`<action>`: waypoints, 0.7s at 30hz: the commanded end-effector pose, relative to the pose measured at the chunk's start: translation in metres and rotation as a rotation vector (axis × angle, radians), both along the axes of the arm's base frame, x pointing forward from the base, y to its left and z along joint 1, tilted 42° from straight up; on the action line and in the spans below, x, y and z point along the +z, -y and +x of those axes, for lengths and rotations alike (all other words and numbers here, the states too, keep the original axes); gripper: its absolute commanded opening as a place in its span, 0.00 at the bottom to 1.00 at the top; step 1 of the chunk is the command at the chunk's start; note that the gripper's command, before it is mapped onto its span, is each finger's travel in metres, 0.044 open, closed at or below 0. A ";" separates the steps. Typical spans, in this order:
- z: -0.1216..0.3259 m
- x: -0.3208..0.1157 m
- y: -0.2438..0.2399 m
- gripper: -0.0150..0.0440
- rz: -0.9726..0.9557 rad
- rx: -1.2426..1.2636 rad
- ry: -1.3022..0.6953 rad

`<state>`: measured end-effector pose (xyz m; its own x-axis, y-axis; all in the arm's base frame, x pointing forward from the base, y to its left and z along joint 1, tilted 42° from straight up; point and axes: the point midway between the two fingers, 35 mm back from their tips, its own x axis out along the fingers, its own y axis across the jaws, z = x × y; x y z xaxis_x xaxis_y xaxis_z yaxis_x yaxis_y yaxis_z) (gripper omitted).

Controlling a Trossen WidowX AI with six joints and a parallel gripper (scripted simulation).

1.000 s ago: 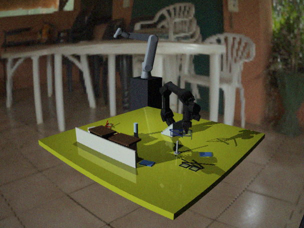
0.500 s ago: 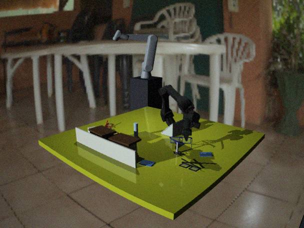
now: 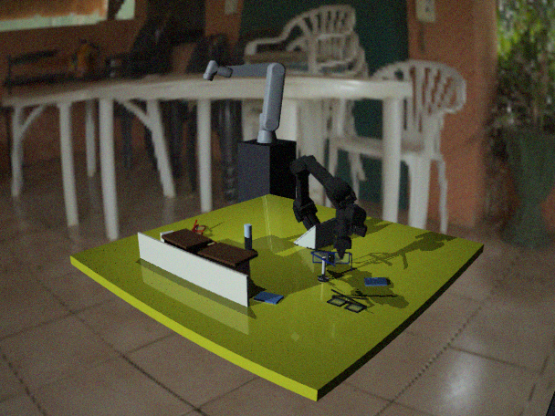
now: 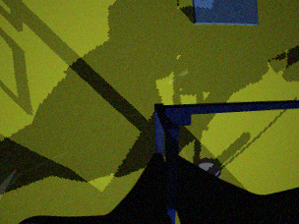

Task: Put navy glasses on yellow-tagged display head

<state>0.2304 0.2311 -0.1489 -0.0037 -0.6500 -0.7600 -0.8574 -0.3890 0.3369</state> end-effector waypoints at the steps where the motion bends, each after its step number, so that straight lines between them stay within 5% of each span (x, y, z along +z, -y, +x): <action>1: -0.004 -0.001 0.000 0.25 0.000 -0.007 0.000; 21: -0.020 -0.006 -0.005 0.25 0.000 -0.007 -0.001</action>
<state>0.2154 0.2351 -0.1525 -0.0035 -0.6502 -0.7597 -0.8571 -0.3895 0.3373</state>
